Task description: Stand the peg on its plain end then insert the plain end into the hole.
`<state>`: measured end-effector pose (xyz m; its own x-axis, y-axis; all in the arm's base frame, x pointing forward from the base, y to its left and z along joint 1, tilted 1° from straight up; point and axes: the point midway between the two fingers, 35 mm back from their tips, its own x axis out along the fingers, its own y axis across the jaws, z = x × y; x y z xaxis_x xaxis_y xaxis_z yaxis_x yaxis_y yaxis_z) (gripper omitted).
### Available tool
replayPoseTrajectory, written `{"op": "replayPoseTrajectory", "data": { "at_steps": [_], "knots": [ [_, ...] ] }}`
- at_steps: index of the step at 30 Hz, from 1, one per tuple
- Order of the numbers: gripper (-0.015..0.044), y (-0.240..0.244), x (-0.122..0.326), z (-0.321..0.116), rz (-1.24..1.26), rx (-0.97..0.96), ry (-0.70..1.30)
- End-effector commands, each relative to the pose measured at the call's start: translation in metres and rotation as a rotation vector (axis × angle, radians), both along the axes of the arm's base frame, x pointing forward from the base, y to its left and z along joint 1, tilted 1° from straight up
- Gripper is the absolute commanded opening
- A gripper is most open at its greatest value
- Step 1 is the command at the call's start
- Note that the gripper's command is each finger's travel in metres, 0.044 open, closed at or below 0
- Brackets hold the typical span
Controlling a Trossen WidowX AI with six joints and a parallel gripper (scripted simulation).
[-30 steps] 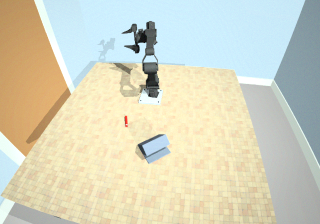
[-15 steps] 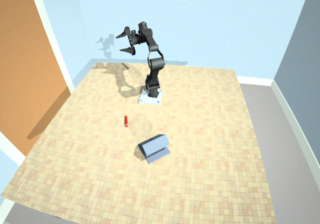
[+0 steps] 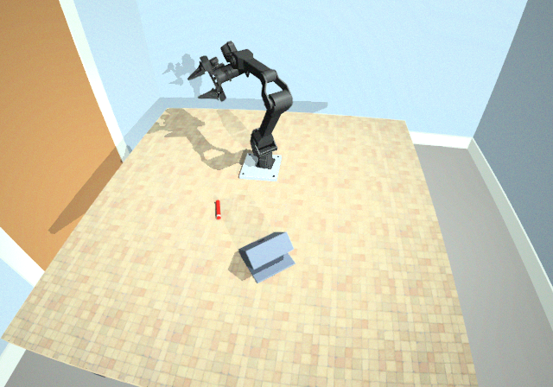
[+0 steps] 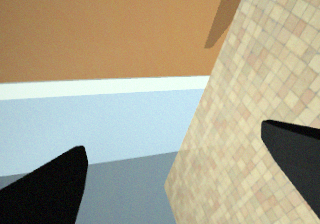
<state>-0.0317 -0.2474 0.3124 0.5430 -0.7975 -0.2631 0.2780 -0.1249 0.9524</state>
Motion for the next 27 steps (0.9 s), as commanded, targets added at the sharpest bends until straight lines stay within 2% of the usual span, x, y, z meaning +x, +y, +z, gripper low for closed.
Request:
{"op": "replayPoseTrajectory", "data": {
  "at_steps": [1, 27],
  "knots": [
    [0.044, -0.008, 0.014, -0.009, 0.068, 0.021, 0.055],
    [0.044, -0.027, 0.11, -0.062, 0.533, 0.049, 0.413]
  ]
}}
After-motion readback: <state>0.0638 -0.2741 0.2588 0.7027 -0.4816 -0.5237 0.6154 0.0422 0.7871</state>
